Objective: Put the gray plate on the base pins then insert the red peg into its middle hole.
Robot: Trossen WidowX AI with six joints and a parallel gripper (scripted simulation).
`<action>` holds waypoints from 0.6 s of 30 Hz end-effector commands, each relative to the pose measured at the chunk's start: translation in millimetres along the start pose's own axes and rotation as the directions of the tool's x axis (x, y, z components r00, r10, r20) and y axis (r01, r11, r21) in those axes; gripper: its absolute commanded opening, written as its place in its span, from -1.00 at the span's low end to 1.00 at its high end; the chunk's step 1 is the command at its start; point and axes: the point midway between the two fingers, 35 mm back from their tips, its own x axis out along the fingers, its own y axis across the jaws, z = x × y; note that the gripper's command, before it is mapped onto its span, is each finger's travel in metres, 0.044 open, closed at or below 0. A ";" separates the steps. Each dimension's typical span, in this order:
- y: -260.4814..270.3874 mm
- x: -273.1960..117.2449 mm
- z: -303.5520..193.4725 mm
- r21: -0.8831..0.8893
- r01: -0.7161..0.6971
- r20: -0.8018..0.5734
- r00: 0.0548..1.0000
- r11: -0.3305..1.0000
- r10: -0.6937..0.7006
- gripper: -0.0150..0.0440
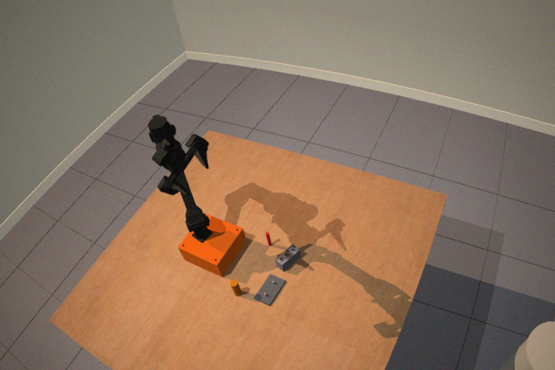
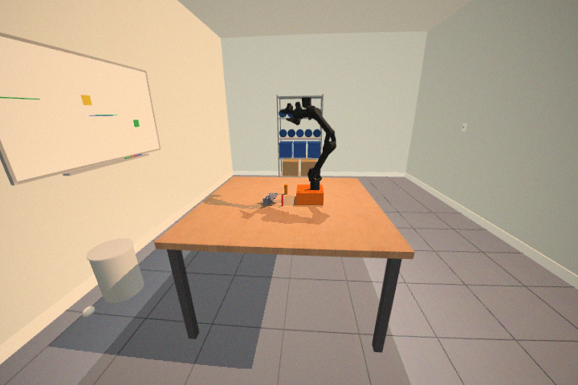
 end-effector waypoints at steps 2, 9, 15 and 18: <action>-11.4 42.7 -34.3 -0.117 -0.002 -0.152 0.988 0.993 -0.016 1.00; -23.9 100.6 -125.1 -0.391 -0.127 -0.449 0.891 0.911 -0.069 1.00; -27.0 127.2 -216.2 -0.556 -0.359 -0.662 0.736 0.750 -0.139 1.00; -27.8 131.3 -264.9 -0.590 -0.504 -0.747 0.638 0.631 -0.189 1.00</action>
